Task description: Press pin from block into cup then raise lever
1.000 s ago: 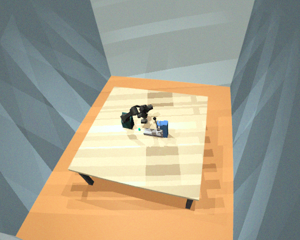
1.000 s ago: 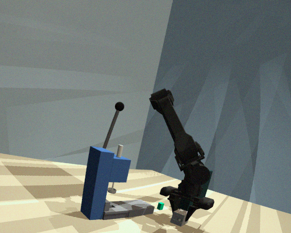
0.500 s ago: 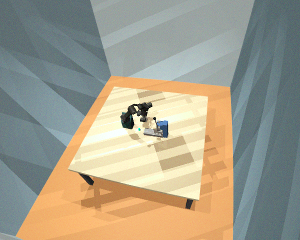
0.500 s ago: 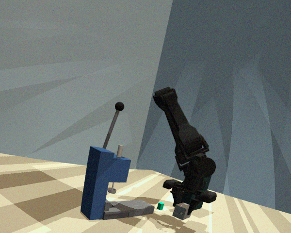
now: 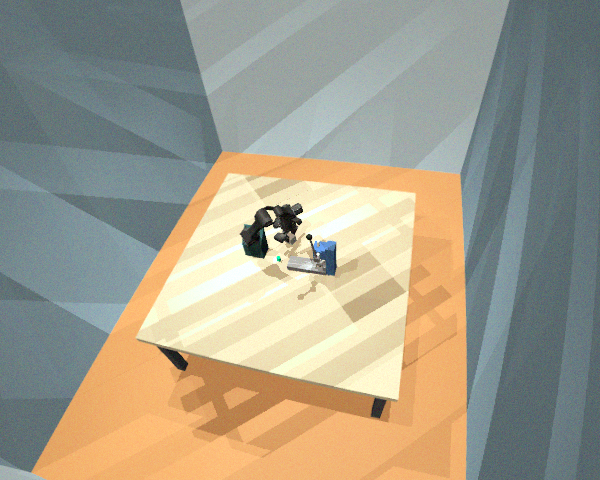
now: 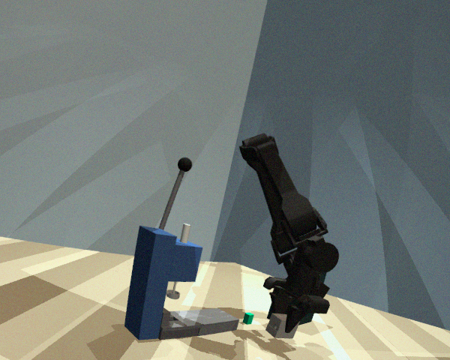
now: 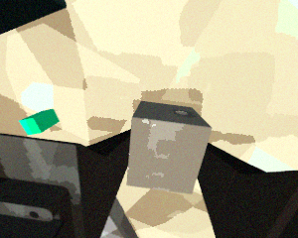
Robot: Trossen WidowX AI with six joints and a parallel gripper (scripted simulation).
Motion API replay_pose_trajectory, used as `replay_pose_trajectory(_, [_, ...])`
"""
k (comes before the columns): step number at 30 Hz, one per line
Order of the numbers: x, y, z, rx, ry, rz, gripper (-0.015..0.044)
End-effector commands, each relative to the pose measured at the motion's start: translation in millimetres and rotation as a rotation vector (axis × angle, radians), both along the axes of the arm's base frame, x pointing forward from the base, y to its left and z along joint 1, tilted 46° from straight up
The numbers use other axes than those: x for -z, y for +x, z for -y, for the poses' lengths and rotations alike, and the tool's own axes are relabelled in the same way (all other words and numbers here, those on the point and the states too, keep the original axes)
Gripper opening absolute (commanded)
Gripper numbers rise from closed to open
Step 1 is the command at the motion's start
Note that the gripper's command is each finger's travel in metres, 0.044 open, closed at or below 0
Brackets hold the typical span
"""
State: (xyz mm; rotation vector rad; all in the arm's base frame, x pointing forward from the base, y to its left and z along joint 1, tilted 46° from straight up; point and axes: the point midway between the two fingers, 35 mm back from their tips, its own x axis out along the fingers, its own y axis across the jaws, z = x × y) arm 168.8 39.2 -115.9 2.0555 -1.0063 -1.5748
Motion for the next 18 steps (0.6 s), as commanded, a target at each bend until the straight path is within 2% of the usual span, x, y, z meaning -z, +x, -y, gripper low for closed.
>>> replay_pose_trajectory(1, [1.2,-0.7,0.2,0.077,0.010,0.115,0.0000])
replay_pose_trajectory(18, [3.2,-1.7,0.7,0.398,0.095,0.579,0.0000])
